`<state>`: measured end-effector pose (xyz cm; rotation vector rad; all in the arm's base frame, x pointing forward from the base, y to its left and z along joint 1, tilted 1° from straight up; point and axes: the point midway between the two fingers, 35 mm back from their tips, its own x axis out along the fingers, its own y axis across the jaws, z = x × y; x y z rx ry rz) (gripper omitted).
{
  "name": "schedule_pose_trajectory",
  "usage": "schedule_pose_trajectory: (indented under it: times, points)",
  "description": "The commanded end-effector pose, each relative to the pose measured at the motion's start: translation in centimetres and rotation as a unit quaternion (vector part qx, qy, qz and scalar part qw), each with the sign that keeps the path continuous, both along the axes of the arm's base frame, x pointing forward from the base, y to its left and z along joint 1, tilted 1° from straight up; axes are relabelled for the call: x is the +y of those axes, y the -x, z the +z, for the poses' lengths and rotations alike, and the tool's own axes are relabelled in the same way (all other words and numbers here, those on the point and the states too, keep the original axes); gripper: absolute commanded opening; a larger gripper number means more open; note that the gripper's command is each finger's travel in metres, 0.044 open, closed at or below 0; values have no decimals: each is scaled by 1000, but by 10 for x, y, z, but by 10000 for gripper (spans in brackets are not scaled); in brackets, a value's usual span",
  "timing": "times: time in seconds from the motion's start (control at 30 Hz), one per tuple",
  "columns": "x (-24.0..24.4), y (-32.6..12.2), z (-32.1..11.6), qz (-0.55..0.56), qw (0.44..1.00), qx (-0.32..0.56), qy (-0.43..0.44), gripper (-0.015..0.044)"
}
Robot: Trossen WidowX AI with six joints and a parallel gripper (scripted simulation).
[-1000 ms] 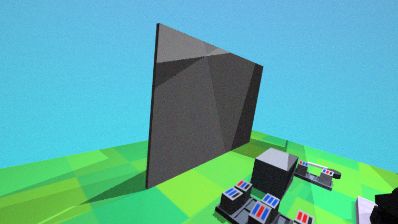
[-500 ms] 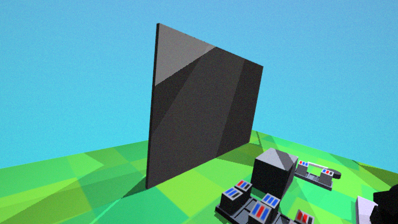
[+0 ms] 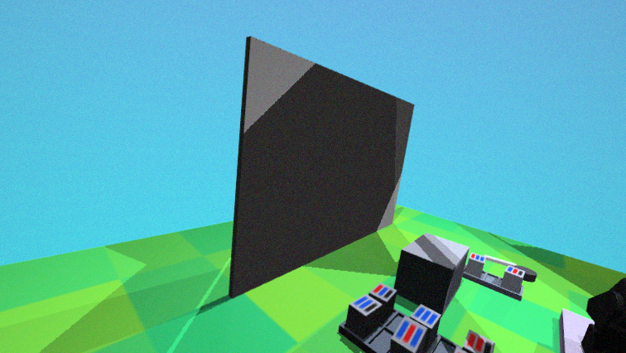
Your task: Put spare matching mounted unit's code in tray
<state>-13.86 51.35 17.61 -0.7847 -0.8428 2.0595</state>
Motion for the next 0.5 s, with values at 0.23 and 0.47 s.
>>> schedule_pose_trajectory:
  times: [0.23,0.47]
  points:
    - [18,-152,-12,-192,975,37,103,440]
    - [1,-257,-14,-317,929,84,170,440]
